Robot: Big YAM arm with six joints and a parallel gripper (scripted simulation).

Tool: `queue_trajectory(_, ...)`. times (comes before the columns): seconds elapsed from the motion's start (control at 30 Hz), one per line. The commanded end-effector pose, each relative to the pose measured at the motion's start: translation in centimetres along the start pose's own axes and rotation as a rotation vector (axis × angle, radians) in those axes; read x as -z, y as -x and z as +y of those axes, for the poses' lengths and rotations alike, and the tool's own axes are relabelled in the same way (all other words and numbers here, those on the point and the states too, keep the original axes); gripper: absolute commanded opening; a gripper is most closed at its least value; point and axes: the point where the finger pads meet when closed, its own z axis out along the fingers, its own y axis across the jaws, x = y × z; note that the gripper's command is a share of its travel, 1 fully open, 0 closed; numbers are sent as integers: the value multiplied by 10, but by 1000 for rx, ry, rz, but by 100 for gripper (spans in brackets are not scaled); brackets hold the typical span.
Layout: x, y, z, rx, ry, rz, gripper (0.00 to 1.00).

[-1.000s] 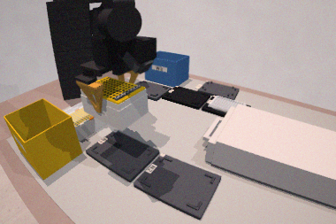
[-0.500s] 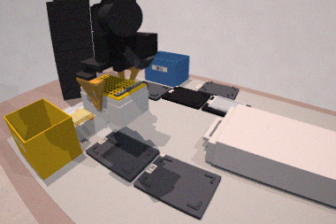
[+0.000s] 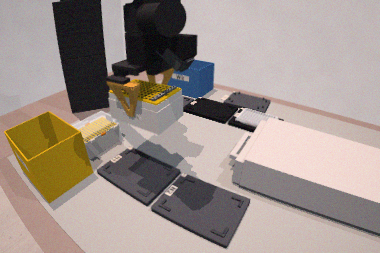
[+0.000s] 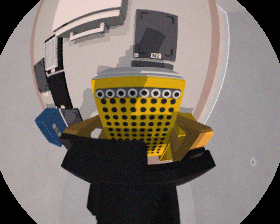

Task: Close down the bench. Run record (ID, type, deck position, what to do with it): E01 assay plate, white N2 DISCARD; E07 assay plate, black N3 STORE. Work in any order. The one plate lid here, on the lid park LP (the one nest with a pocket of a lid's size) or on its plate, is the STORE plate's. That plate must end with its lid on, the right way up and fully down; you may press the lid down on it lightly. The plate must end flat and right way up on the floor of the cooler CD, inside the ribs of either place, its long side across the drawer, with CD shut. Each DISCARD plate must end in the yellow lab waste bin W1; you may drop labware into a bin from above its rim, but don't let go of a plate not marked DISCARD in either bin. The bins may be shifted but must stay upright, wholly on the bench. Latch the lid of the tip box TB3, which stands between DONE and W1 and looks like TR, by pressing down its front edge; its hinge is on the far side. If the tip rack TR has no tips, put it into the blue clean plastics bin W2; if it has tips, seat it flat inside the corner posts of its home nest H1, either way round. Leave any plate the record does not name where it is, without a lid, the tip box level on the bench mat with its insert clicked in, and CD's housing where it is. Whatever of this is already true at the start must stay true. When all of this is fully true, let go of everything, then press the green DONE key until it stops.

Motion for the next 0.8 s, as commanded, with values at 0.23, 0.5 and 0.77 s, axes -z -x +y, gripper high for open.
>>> queue_trajectory(0.23, 14, 17, 23, -22, -11, -39, 0)
queue_trajectory(0.5, 13, 19, 39, -22, -9, -33, 0)
queue_trajectory(0.77, 14, 25, 60, -22, -9, -38, 0)
